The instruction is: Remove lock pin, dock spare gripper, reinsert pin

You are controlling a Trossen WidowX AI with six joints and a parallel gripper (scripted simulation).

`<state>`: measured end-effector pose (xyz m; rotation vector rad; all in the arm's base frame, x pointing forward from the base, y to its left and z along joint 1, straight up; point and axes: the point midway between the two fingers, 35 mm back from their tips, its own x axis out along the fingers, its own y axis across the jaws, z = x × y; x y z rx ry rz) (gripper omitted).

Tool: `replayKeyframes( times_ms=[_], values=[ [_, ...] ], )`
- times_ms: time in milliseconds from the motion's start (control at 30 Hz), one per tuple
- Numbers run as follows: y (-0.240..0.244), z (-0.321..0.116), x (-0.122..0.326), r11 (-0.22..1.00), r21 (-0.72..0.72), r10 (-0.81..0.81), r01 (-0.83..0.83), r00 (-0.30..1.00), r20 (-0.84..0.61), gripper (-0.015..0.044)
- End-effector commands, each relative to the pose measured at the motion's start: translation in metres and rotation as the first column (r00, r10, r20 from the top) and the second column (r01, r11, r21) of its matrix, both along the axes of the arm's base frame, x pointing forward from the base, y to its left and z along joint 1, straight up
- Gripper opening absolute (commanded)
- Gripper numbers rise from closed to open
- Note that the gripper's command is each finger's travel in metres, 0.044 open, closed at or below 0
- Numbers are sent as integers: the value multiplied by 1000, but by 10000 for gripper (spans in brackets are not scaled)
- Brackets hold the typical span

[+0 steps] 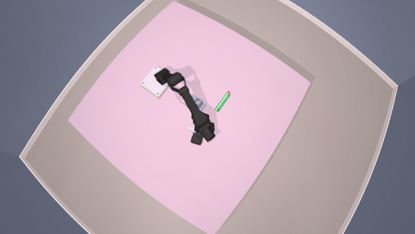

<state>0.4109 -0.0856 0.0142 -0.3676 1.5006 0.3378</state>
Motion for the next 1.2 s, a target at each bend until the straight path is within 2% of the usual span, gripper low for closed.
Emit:
replayKeyframes(
  times_ms=[0,100,267,567,733,1167],
  values=[
    [0,-1,0,1000,-2,-5,5,1000,-1,151],
    [0,-1,0,1000,-2,-5,5,1000,-1,131],
    [0,8,0,1000,-2,-5,5,1000,-1,0],
    [0,49,-2,1000,-2,-5,5,1000,-1,0],
    [1,43,-2,1000,0,4,-4,1000,-2,0],
    [0,43,-6,953,-12,302,-302,953,-7,0]
  ],
)
